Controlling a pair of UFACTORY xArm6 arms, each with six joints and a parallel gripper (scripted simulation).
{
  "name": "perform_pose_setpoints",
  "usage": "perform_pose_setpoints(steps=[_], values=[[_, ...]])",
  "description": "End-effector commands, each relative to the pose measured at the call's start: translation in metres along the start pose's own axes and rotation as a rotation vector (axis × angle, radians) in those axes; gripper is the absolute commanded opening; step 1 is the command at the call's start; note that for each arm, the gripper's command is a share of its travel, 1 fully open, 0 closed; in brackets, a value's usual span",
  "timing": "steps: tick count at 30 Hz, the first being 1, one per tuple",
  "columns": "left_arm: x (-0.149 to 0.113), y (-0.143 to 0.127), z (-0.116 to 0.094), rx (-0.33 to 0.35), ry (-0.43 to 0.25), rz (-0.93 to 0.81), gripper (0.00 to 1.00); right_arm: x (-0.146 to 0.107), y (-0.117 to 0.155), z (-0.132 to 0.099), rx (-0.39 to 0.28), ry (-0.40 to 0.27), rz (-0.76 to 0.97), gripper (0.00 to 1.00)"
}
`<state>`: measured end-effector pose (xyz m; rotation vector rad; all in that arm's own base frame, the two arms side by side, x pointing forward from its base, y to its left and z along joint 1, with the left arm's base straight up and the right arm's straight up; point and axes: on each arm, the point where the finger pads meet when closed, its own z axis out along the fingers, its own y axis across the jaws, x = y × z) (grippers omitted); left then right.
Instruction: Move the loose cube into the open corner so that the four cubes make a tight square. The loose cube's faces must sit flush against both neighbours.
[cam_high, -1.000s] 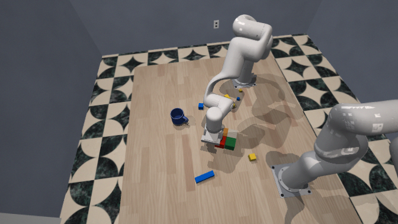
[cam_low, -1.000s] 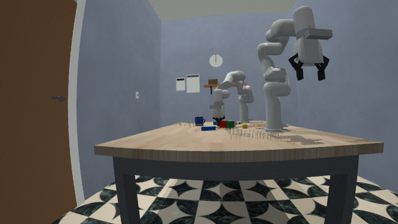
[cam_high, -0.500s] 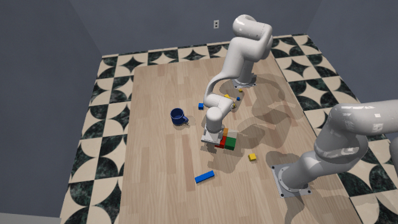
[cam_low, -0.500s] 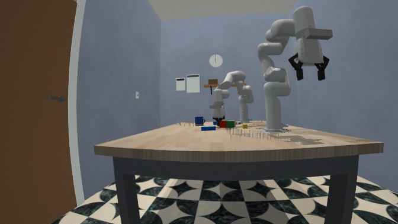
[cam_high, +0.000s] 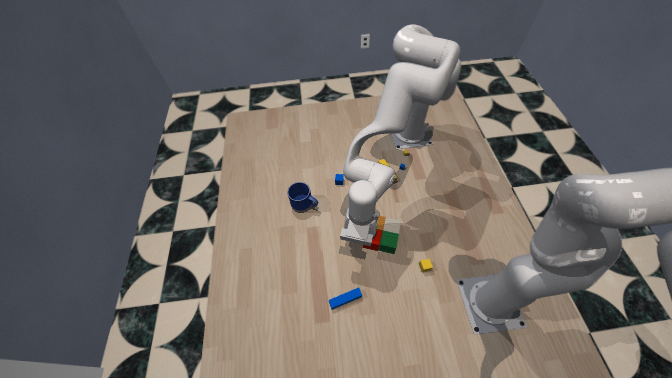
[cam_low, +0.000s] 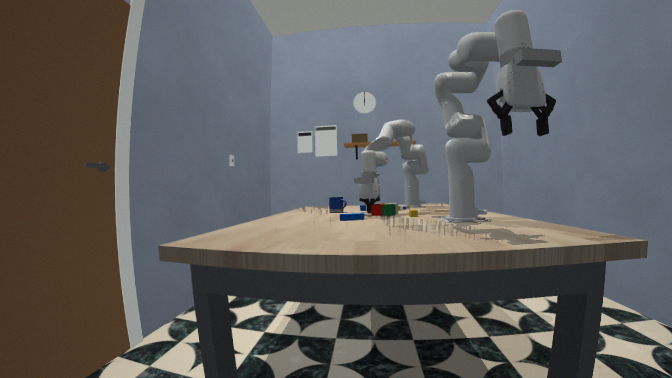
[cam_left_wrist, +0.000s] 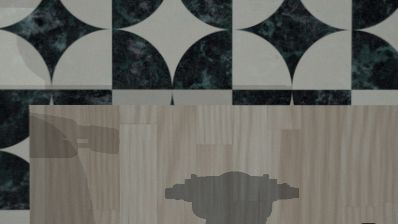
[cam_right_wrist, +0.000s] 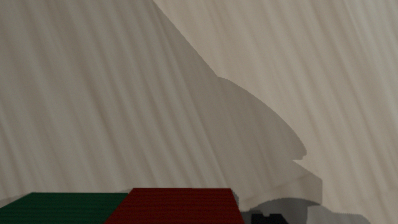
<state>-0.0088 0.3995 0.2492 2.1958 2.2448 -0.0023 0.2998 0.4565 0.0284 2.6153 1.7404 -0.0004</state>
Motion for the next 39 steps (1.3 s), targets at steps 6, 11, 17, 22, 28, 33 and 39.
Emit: perform_pose_setpoints(steps=[6,11,17,22,28,33,39], values=[[0.0004,0.0,-0.0007,0.0,0.002,0.0,1.0,0.0007,-0.0016,-0.001,0.0,0.002,0.0,0.0],[0.0004,0.0,-0.0007,0.0,0.002,0.0,1.0,0.0007,-0.0017,-0.0009,0.0,0.002,0.0,0.0],[0.0004,0.0,-0.0007,0.0,0.002,0.0,1.0,0.0007,-0.0017,-0.0009,0.0,0.002,0.0,0.0],[0.0004,0.0,-0.0007,0.0,0.002,0.0,1.0,0.0007,-0.0017,-0.0009,0.0,0.002,0.0,0.0],[0.0004,0.0,-0.0007,0.0,0.002,0.0,1.0,0.0007,-0.001,-0.001,0.0,0.002,0.0,0.0],[0.0004,0.0,-0.0007,0.0,0.002,0.0,1.0,0.0007,0.0013,-0.001,0.0,0.002,0.0,0.0],[0.0004,0.0,-0.0007,0.0,0.002,0.0,1.0,0.0007,0.0069,-0.001,-0.001,0.002,0.0,0.0]])
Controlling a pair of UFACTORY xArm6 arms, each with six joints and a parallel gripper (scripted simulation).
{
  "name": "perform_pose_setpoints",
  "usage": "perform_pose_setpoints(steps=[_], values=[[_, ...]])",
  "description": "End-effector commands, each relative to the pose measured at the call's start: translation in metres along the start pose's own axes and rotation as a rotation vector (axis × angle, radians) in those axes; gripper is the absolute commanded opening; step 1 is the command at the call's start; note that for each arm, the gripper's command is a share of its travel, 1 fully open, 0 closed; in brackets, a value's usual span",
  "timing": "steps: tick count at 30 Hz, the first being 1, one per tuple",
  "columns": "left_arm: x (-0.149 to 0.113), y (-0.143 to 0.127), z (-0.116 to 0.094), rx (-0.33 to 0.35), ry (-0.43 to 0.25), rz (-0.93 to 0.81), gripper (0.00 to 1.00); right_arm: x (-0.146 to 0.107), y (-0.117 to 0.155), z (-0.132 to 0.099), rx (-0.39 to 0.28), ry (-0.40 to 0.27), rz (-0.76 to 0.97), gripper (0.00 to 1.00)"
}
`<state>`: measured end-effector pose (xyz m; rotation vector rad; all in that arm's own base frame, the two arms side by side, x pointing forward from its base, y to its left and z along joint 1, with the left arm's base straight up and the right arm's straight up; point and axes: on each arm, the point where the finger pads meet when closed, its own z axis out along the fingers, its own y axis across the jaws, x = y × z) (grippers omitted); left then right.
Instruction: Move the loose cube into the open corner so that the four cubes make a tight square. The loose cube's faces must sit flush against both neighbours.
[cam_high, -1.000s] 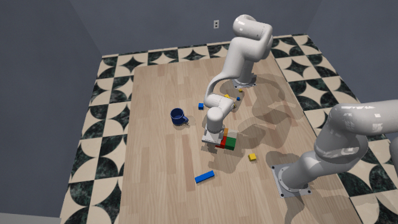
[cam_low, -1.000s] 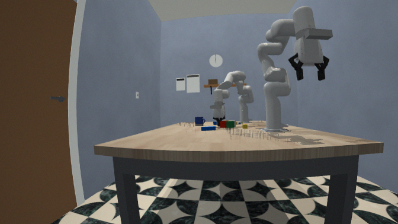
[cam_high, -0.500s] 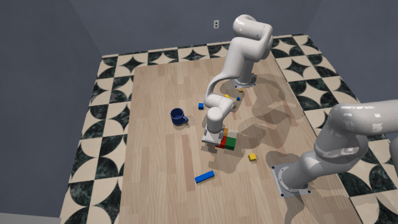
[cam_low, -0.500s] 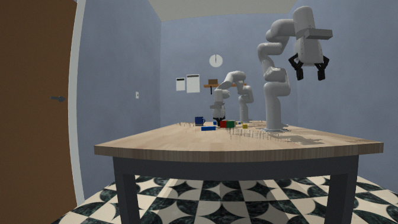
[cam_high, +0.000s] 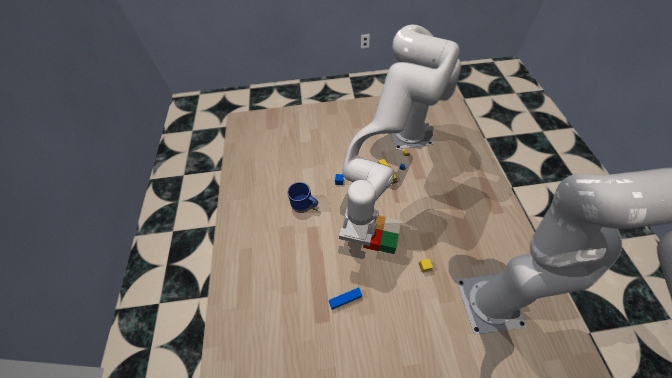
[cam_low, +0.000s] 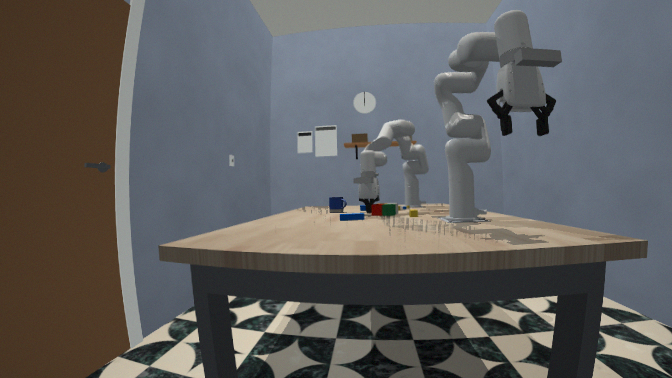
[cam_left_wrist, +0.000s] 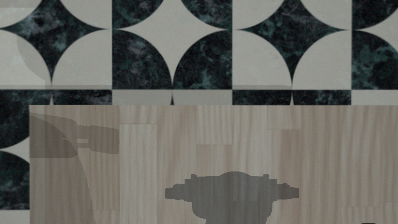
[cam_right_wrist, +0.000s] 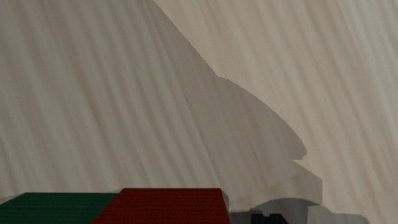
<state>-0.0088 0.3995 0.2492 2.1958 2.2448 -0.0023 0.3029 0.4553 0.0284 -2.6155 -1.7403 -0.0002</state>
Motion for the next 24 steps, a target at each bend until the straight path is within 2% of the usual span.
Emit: perform_pose_setpoints(steps=[1,15,24], values=[[0.0,0.0,-0.001,0.0,0.002,0.0,1.0,0.001,0.004,-0.001,0.0,0.002,0.0,0.0],[0.0,0.0,-0.001,0.0,0.002,0.0,1.0,0.001,0.005,-0.003,0.0,0.002,0.0,0.0],[0.0,0.0,-0.001,0.0,0.002,0.0,1.0,0.001,0.005,-0.016,0.0,0.002,0.0,0.0]])
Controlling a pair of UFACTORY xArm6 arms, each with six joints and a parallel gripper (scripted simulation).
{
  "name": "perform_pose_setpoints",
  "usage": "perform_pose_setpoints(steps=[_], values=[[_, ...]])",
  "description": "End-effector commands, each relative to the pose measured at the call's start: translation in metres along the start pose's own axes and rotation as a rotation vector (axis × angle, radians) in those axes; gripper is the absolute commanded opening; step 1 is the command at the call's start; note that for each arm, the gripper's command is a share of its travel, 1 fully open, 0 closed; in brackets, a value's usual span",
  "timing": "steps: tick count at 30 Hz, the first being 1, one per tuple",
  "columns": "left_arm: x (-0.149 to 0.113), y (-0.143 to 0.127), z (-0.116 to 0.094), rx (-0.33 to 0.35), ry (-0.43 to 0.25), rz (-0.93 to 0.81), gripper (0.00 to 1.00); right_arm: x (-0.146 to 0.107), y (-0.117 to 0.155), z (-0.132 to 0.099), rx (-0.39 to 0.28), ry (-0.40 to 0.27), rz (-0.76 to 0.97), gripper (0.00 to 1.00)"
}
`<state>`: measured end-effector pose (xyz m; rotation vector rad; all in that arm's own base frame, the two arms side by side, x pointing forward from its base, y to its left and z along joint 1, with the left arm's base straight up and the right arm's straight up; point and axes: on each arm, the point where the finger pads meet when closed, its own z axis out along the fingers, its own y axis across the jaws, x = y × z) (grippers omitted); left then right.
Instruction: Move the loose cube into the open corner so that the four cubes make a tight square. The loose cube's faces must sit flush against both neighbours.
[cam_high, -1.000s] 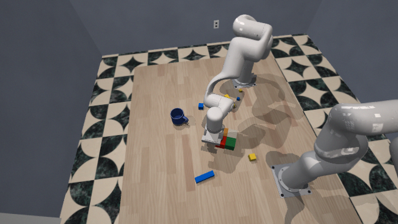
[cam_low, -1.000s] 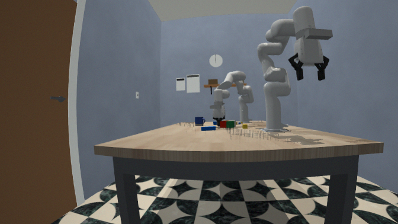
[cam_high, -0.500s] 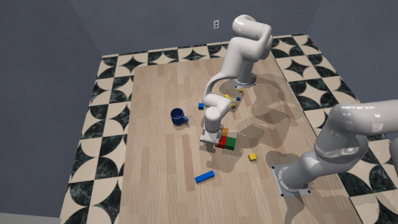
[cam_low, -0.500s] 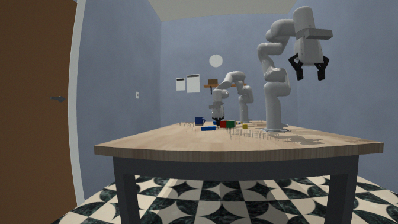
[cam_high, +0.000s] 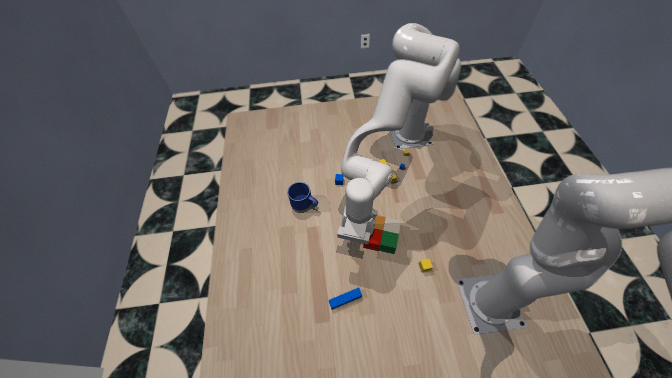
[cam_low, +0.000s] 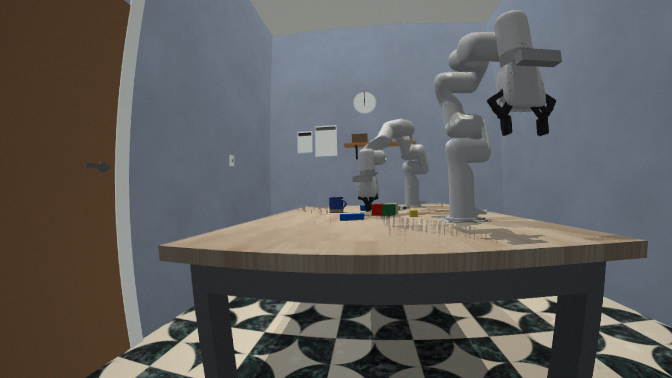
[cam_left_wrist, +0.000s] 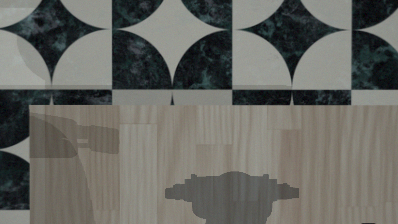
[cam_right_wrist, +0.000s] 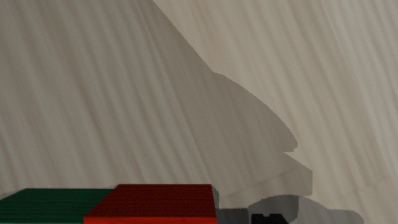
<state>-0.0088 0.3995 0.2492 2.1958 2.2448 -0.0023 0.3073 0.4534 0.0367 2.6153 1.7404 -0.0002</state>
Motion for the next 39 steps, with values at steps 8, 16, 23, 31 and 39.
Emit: perform_pose_setpoints(steps=[8,16,23,31,39], values=[[0.0,0.0,-0.001,0.0,0.002,0.0,1.0,0.001,0.0,-0.023,0.0,0.002,0.0,0.0],[0.0,0.0,-0.001,0.0,0.002,0.0,1.0,0.001,0.0,-0.048,0.0,0.002,0.0,0.0],[0.0,0.0,-0.001,0.0,0.002,0.0,1.0,0.001,0.0,-0.063,0.0,0.002,0.0,0.0],[0.0,0.0,-0.001,0.0,0.002,0.0,1.0,0.001,0.0,-0.083,0.0,0.002,0.0,0.0],[0.0,0.0,-0.001,0.0,0.002,0.0,1.0,0.001,0.0,-0.091,0.0,0.002,0.0,0.0]])
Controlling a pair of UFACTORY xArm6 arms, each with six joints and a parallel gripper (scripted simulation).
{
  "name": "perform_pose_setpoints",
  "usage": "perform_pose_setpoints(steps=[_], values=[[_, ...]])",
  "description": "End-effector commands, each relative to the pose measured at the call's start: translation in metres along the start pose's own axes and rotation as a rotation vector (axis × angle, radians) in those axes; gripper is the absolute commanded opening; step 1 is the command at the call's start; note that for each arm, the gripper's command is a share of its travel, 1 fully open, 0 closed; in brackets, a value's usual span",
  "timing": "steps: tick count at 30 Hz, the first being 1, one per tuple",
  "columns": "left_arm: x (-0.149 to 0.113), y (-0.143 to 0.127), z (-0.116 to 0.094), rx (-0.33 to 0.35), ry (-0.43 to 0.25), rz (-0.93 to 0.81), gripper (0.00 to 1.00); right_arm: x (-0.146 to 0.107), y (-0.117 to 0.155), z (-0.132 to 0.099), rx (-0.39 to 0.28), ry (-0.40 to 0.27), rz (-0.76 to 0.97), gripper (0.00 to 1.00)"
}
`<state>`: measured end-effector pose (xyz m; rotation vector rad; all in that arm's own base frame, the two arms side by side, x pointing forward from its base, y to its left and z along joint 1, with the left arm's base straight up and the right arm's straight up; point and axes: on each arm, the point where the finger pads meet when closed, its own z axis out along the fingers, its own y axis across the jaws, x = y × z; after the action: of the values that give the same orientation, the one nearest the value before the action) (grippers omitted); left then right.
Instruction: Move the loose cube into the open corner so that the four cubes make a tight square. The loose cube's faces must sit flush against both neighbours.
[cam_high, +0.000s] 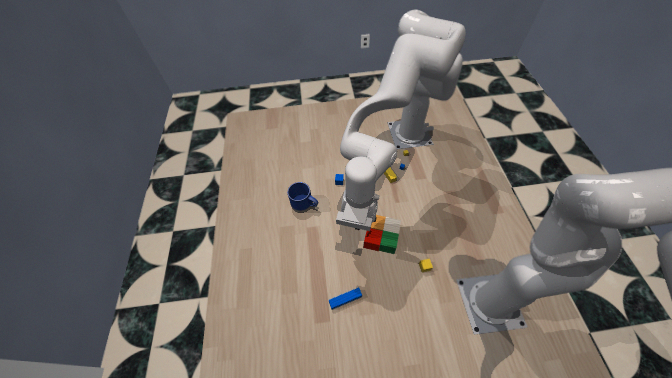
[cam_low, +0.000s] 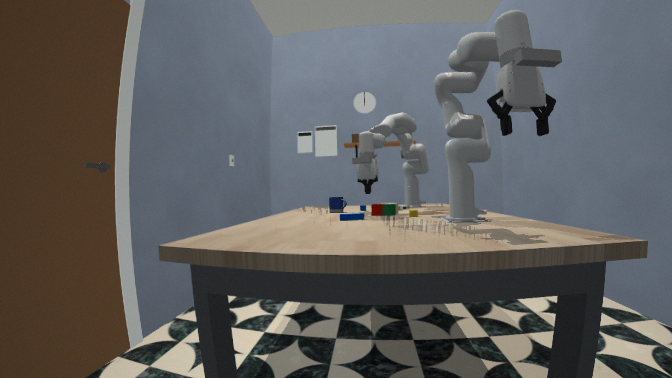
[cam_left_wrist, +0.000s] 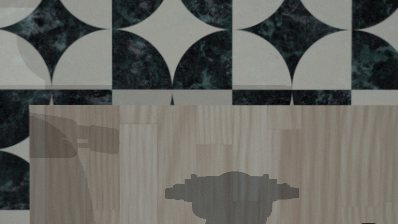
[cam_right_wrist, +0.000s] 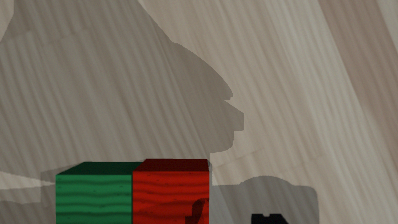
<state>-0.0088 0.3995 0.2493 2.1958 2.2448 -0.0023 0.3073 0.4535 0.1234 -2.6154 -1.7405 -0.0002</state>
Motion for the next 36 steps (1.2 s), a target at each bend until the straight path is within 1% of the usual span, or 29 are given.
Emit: perform_pose_setpoints(steps=[1,21,22,24,27,29,36], values=[[0.0,0.0,-0.001,0.0,0.002,0.0,1.0,0.001,0.0,-0.005,0.0,0.002,0.0,0.0],[0.0,0.0,-0.001,0.0,0.002,0.0,1.0,0.001,0.0,-0.008,0.0,0.002,0.0,0.0],[0.0,0.0,-0.001,0.0,0.002,0.0,1.0,0.001,-0.001,-0.008,0.0,0.002,0.0,0.51],[0.0,0.0,-0.001,0.0,0.002,0.0,1.0,0.015,-0.015,-0.008,0.0,0.002,0.0,0.51],[0.0,0.0,-0.001,0.0,0.002,0.0,1.0,0.051,-0.061,-0.008,0.0,0.002,0.0,0.51],[0.0,0.0,-0.001,0.0,0.002,0.0,1.0,0.061,-0.077,-0.008,0.0,0.003,0.0,0.51],[0.0,0.0,-0.001,0.0,0.002,0.0,1.0,0.063,-0.079,-0.007,0.0,0.003,0.0,0.51]])
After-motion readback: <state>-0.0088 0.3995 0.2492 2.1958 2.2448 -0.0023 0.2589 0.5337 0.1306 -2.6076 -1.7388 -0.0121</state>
